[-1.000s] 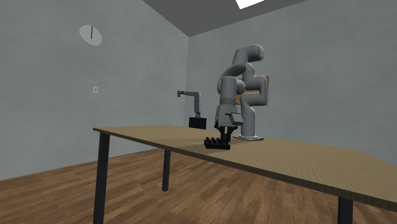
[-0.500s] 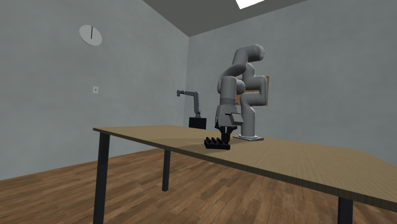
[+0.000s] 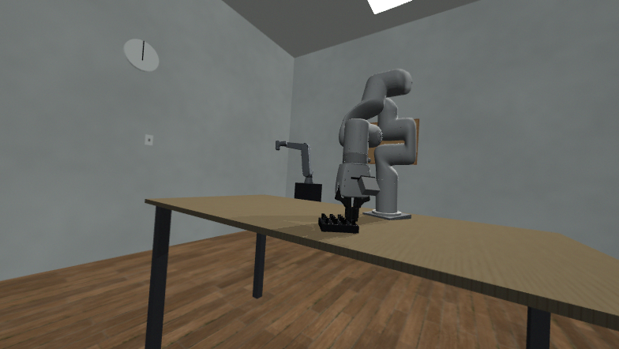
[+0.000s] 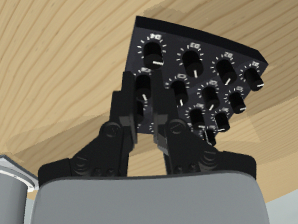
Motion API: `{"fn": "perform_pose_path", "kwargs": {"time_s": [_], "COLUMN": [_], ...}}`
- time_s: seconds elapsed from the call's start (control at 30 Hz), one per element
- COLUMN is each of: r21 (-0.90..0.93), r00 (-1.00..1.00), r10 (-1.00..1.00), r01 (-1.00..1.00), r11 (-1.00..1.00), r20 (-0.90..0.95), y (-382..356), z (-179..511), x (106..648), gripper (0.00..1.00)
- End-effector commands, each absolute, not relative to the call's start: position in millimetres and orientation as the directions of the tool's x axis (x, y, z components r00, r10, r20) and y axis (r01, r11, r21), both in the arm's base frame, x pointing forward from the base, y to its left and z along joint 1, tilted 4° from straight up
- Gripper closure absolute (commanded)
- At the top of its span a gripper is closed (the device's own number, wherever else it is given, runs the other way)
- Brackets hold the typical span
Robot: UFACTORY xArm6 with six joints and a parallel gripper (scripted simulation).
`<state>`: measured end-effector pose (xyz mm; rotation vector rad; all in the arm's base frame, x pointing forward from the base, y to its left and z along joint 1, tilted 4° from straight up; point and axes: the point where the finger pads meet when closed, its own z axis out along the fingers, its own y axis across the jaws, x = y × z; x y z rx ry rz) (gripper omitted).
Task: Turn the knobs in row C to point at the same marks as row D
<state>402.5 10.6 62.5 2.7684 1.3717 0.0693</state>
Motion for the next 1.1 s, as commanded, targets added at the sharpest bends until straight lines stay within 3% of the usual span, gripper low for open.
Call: {"fn": "perform_pose_path", "kwargs": {"time_s": [0.0,0.63,1.07], "r21": [0.069,0.070,0.071], "r00": [0.605,0.542,0.318], "r10": [0.796,0.840,0.948], "r01": [0.793,0.838,0.946], "r11": [-0.605,-0.542,-0.317], "r20": [0.020,0.015,-0.003], "y": [10.7,10.7,10.7], "z": [63.8,63.8,63.8], "x": [403.9,403.9,403.9], "gripper": [0.92,0.92,0.92]}}
